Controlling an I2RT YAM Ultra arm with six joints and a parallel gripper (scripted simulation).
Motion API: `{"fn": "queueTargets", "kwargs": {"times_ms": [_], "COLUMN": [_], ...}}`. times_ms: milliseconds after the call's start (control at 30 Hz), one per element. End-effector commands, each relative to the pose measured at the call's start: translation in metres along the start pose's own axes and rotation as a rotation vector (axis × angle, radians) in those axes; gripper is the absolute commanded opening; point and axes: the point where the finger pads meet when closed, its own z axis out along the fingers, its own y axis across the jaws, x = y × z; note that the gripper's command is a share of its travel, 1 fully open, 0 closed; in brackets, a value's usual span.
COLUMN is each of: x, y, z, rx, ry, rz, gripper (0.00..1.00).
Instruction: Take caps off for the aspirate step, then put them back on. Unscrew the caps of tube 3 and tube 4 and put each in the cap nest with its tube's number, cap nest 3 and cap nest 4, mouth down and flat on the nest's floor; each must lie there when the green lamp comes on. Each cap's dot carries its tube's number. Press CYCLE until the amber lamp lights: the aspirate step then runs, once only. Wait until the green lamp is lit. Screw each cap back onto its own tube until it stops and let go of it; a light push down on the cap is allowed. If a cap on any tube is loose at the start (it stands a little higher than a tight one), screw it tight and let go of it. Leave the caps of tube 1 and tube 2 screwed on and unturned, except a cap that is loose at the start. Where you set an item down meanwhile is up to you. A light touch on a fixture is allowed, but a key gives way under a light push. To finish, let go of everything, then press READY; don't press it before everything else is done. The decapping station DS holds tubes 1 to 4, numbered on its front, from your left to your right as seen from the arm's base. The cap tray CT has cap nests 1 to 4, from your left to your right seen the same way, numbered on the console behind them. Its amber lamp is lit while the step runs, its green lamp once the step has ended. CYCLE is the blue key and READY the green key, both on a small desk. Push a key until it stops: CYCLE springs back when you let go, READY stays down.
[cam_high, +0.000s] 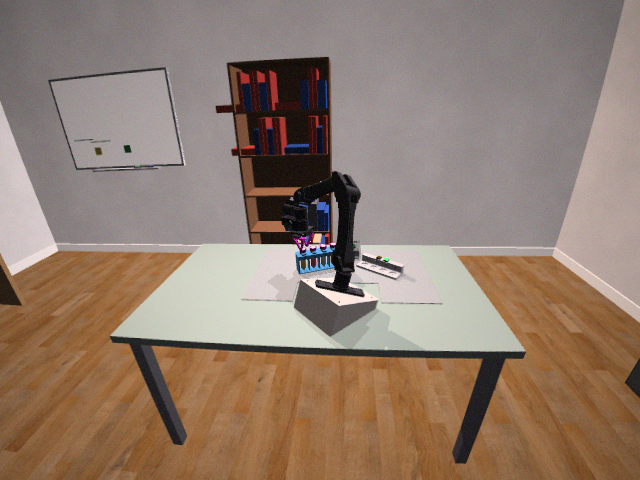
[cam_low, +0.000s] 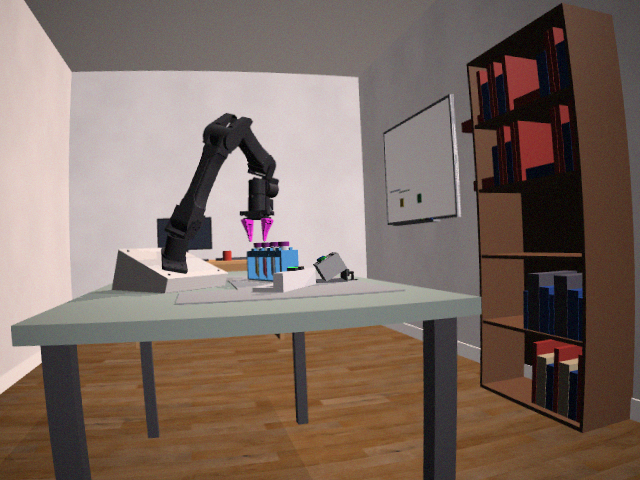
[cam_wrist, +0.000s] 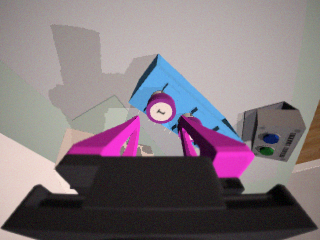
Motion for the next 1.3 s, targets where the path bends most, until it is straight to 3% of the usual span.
{"fn": "queueTargets", "kwargs": {"times_ms": [0,1267], "x": [-0.01,-0.011], "y": [-0.002,-0.002], "z": [-0.001,0.01], "rx": [0.011,0.011], "ry": [-0.045,-0.045], "rz": [-0.002,-0.002], "gripper": [0.49,0.49]}}
